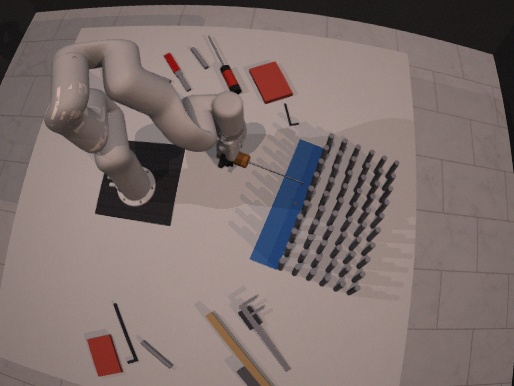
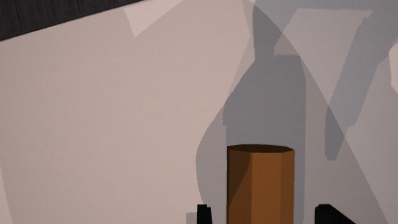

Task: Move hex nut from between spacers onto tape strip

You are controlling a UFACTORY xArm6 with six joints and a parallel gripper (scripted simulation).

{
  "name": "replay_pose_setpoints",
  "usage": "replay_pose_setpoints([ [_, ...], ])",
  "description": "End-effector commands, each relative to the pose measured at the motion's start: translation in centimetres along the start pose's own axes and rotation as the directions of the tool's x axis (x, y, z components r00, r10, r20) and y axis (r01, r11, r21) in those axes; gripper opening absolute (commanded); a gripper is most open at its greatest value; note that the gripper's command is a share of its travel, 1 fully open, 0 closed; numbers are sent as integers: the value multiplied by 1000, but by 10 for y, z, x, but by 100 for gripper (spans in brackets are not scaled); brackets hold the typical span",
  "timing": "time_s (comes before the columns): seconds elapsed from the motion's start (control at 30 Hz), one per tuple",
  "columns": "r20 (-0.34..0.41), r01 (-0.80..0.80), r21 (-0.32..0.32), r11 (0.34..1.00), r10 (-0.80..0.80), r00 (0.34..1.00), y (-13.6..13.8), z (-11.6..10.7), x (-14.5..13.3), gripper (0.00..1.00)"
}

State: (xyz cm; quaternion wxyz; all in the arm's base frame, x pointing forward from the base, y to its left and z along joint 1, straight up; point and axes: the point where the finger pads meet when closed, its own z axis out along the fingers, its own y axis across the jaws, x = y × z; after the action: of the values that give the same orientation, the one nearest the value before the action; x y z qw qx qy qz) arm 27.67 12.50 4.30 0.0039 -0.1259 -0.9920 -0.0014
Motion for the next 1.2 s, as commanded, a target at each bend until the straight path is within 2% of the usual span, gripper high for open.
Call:
replay_pose_setpoints([
  [0.0, 3, 0, -2, 1000, 0, 1000, 1, -14, -1, 65],
  [0.23, 3, 0, -2, 1000, 0, 1000, 1, -43, -1, 65],
  [0.3, 3, 0, -2, 1000, 0, 1000, 1, -43, -1, 65],
  [0.63, 3, 0, -2, 1000, 0, 1000, 1, -74, 0, 65],
  [1.17, 3, 0, -2, 1000, 0, 1000, 1, -80, 0, 65],
])
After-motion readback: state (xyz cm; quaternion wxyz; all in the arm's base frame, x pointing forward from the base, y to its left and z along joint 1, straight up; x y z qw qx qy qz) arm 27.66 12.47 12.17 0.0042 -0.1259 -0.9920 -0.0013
